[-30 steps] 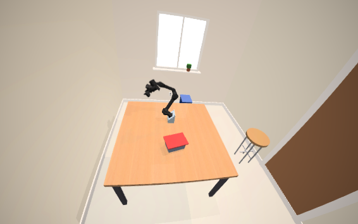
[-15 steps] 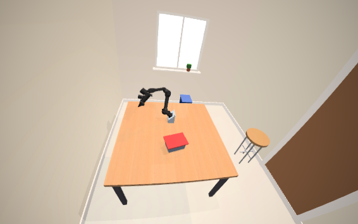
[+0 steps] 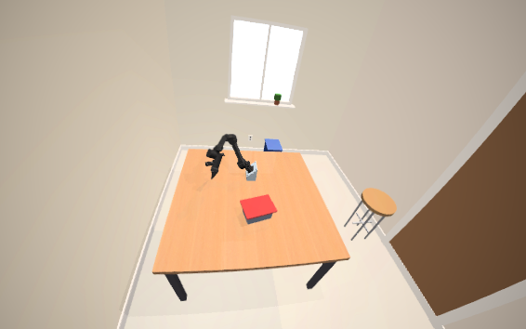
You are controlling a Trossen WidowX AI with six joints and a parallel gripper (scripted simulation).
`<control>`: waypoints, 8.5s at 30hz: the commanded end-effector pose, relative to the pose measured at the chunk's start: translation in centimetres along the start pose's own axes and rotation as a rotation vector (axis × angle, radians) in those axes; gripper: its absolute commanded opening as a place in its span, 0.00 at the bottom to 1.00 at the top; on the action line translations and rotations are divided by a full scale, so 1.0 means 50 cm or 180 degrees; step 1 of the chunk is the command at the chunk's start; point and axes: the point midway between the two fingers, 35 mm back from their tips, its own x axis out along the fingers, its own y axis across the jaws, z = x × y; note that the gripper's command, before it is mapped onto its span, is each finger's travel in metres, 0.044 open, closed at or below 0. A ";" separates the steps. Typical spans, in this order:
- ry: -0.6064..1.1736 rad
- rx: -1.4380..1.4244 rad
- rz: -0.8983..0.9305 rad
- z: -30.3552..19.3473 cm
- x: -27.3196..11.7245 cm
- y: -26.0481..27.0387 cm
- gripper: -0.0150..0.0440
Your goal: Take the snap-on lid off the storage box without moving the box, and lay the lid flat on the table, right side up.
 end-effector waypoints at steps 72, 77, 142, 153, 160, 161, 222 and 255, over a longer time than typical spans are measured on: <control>0.1488 -0.0260 0.0911 -0.672 0.052 0.159 0.65; 0.1485 -0.0259 0.0914 -0.679 0.066 0.162 0.65; 0.1482 -0.0247 0.0928 -0.688 0.082 0.174 0.25; 0.1482 -0.0247 0.0928 -0.686 0.079 0.177 0.25; 0.1483 -0.0247 0.0928 -0.686 0.076 0.178 0.25; 0.1483 -0.0247 0.0928 -0.685 0.076 0.178 0.25; 0.1489 -0.0251 0.0927 -0.685 0.070 0.187 0.25; 0.1488 -0.0251 0.0928 -0.686 0.073 0.191 0.25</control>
